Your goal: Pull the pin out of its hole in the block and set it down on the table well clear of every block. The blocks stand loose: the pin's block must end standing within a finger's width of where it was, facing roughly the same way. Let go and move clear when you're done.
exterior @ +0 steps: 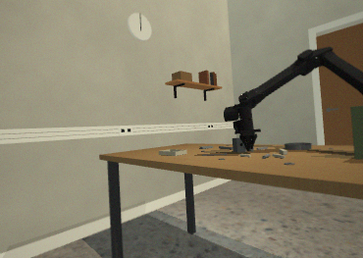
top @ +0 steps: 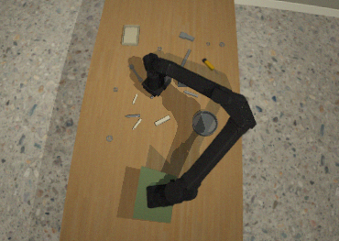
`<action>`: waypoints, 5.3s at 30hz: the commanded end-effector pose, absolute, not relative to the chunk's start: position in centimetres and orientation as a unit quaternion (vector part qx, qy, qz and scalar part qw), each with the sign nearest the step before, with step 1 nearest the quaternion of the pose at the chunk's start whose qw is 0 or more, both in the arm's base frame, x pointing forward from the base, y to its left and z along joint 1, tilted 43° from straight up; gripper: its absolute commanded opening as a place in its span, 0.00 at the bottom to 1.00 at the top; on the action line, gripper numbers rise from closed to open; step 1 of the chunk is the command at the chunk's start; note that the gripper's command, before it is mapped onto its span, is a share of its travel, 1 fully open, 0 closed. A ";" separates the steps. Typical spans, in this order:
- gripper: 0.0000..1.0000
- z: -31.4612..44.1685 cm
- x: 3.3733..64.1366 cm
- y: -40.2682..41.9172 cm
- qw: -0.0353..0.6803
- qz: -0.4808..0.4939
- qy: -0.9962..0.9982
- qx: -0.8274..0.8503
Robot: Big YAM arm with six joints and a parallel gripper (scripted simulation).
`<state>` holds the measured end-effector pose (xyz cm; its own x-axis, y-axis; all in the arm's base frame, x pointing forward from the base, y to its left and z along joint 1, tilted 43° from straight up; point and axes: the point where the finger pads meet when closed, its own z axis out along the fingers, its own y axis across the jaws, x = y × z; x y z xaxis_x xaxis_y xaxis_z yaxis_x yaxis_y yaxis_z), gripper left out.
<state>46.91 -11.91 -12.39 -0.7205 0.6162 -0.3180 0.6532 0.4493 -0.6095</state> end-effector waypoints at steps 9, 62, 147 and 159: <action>0.00 -12.2 47.7 -9.9 0.040 -0.367 0.855 0.364; 0.00 -12.7 46.5 -8.9 0.026 -0.367 0.859 0.355; 0.00 -11.7 47.6 -8.0 -0.033 -0.341 0.855 0.390; 0.00 -11.7 47.7 -8.1 -0.033 -0.341 0.854 0.392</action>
